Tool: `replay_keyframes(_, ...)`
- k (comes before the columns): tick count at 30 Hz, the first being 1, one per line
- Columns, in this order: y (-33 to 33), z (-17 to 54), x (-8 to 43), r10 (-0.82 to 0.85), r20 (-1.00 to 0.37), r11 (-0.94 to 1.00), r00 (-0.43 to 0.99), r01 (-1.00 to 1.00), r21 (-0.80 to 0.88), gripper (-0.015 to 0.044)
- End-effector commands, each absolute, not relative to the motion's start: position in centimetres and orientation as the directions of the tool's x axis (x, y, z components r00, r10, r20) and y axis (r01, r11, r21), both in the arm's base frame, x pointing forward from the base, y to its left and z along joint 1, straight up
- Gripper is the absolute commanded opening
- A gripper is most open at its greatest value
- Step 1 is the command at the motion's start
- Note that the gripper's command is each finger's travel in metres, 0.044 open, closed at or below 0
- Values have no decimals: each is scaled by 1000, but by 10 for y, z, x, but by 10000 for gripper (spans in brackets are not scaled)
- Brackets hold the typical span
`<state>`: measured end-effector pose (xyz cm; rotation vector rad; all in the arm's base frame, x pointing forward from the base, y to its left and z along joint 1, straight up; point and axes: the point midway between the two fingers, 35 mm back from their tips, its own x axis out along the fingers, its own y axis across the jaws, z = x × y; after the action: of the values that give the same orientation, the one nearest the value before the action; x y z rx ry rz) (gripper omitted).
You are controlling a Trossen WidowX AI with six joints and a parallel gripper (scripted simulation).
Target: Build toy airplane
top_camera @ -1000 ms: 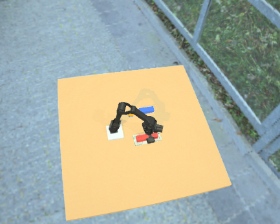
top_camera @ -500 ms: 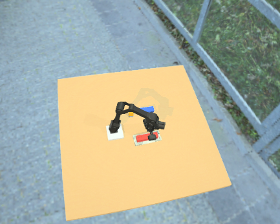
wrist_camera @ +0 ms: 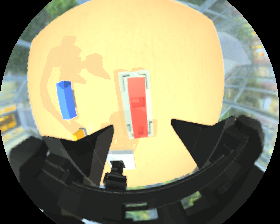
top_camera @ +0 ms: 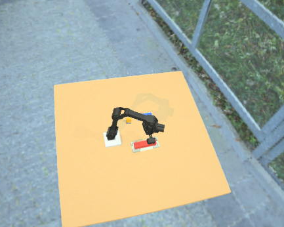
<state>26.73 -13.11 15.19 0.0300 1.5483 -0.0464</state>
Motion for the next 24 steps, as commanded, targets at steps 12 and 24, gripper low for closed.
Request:
replay_keyframes(12,33,141,332,-5,-1000,999,29,44,-4,440)
replay_keyframes(24,124,133,331,13,-1000,998,28,54,14,440)
